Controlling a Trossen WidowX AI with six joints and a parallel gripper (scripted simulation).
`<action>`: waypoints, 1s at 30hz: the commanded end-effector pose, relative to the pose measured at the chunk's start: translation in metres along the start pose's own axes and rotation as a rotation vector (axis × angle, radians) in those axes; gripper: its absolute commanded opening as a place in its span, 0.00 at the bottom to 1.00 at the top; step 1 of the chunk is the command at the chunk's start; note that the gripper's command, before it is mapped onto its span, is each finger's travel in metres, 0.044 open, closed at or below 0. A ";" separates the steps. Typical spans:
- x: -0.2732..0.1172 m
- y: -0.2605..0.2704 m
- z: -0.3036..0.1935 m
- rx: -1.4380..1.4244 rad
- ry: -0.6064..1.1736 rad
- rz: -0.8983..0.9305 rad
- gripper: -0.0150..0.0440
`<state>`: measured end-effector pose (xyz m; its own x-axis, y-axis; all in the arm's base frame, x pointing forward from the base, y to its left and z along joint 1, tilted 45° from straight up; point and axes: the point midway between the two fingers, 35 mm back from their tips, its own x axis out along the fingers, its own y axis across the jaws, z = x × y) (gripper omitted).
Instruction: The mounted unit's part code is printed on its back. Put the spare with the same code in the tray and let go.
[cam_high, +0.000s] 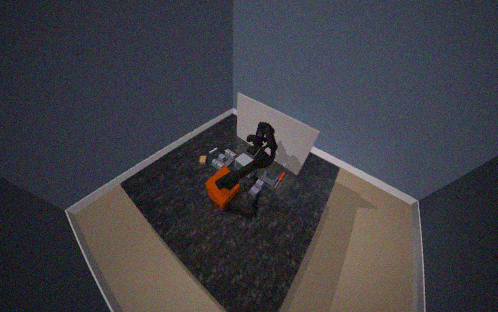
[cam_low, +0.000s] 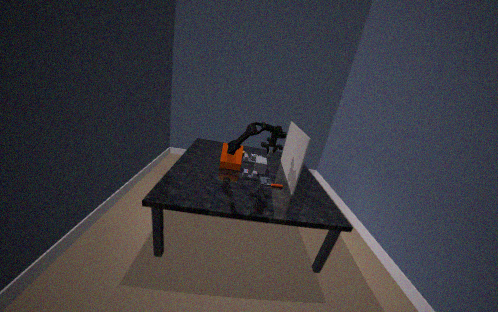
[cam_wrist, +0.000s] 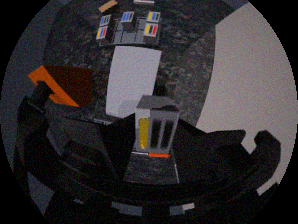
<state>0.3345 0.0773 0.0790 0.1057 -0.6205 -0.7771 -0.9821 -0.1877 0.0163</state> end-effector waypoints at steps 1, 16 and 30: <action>-0.003 -0.002 -0.031 -0.002 0.013 -0.009 0.25; -0.008 0.022 -0.157 0.008 0.101 0.004 0.25; 0.002 0.020 -0.158 0.008 0.099 0.005 0.25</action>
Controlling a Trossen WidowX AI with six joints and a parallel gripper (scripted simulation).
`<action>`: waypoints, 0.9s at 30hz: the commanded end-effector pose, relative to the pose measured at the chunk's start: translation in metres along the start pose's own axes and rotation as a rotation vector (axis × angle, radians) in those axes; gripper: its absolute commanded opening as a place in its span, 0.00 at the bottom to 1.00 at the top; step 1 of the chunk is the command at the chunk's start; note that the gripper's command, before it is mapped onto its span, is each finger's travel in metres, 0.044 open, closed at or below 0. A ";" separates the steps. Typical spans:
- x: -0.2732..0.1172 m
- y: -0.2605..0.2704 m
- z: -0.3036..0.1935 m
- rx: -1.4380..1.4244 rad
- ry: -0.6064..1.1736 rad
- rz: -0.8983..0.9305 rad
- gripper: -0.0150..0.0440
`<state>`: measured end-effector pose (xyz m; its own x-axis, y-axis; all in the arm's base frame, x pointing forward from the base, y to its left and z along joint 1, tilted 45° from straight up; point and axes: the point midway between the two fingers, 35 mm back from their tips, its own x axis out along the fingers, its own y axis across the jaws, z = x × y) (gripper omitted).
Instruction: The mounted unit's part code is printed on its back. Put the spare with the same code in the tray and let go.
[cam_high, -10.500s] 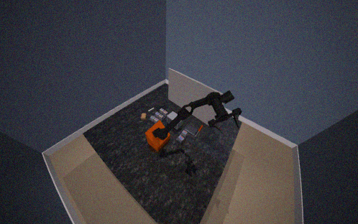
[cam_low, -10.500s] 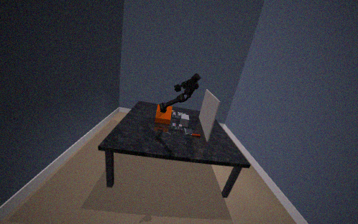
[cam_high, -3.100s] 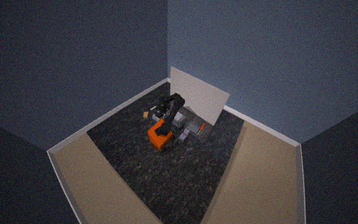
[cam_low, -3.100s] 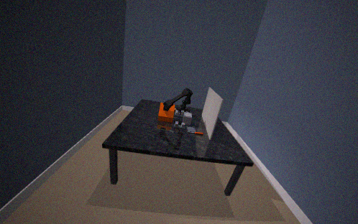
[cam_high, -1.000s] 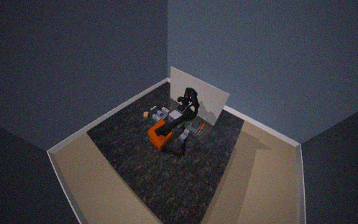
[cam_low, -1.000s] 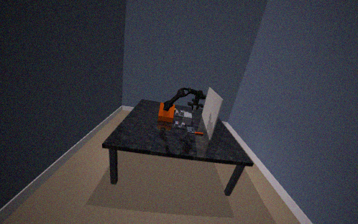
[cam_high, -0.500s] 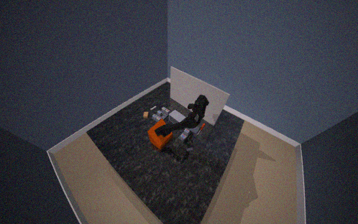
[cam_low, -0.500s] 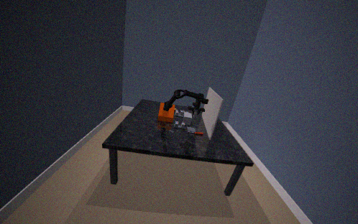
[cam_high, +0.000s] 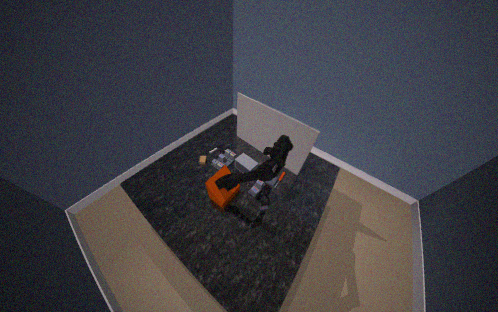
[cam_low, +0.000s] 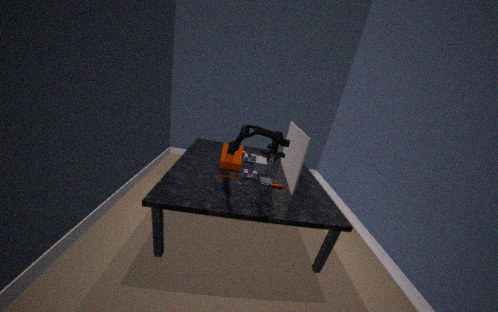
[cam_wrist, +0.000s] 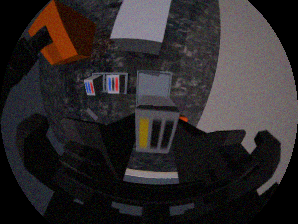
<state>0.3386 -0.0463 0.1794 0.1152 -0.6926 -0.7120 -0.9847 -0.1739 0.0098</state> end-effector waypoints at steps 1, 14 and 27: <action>0.004 -0.001 0.001 -0.006 0.001 0.000 0.25; 0.017 -0.003 0.001 -0.006 -0.001 0.000 0.25; 0.030 -0.005 0.002 -0.006 -0.003 0.000 0.25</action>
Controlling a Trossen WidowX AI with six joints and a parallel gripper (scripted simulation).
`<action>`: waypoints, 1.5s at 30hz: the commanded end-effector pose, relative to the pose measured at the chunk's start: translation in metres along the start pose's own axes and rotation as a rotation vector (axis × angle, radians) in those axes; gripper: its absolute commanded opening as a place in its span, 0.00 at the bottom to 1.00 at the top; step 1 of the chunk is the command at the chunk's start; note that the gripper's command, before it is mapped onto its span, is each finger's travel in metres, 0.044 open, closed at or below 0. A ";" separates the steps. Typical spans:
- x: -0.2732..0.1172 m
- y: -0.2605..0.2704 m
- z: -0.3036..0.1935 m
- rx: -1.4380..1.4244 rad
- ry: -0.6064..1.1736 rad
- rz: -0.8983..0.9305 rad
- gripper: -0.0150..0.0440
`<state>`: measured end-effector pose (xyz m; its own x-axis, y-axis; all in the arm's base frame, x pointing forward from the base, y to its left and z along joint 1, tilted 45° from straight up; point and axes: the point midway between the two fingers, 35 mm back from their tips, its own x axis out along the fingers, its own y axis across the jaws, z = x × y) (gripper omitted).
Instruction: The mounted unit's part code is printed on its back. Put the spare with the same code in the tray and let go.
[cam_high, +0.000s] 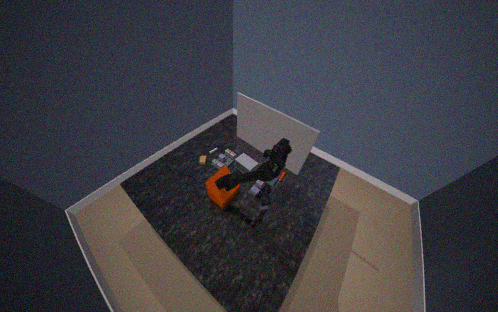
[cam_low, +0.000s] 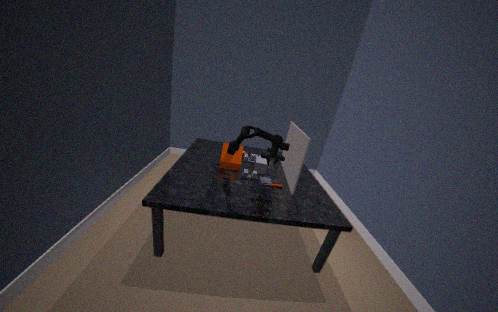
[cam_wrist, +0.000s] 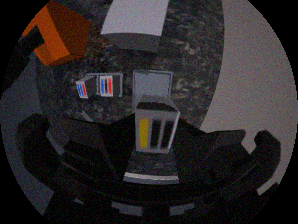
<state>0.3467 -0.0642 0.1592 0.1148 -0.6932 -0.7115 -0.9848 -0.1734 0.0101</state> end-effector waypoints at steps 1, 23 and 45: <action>0.004 -0.001 0.001 -0.006 -0.004 -0.001 0.25; 0.026 -0.003 0.001 -0.005 -0.006 -0.001 0.25; 0.049 -0.003 0.001 -0.005 -0.005 -0.002 0.25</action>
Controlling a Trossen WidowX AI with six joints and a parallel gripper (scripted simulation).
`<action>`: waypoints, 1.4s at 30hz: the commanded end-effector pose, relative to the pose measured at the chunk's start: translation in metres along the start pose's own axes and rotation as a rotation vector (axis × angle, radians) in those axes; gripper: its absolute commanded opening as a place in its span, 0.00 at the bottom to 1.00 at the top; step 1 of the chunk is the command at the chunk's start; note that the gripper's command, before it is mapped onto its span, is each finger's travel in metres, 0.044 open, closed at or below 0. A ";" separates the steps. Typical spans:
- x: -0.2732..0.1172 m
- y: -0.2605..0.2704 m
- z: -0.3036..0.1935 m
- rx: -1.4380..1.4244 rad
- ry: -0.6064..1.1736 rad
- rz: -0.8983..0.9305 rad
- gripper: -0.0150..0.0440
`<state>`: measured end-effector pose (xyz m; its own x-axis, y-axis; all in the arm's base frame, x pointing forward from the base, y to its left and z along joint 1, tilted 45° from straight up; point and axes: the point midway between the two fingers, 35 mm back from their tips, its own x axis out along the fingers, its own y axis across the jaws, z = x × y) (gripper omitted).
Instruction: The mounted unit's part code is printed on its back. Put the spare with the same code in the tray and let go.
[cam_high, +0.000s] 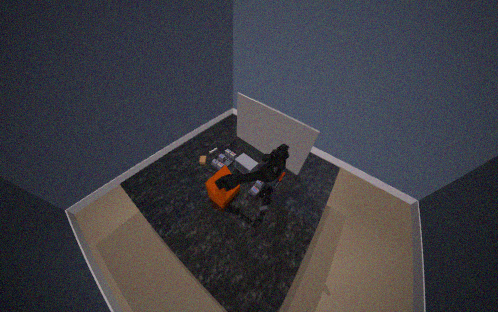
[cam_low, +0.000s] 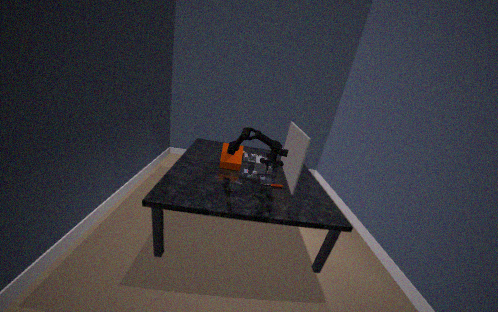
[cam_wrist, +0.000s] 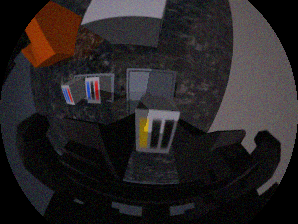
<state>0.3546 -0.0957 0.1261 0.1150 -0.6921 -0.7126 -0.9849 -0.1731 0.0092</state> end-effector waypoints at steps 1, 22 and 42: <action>0.004 0.000 0.001 -0.006 -0.003 -0.001 0.25; 0.025 0.001 0.000 -0.006 -0.001 -0.002 0.25; 0.045 0.004 -0.001 -0.006 0.004 -0.002 0.25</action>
<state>0.3555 -0.1267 0.0973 0.1157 -0.6968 -0.7079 -0.9848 -0.1733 0.0095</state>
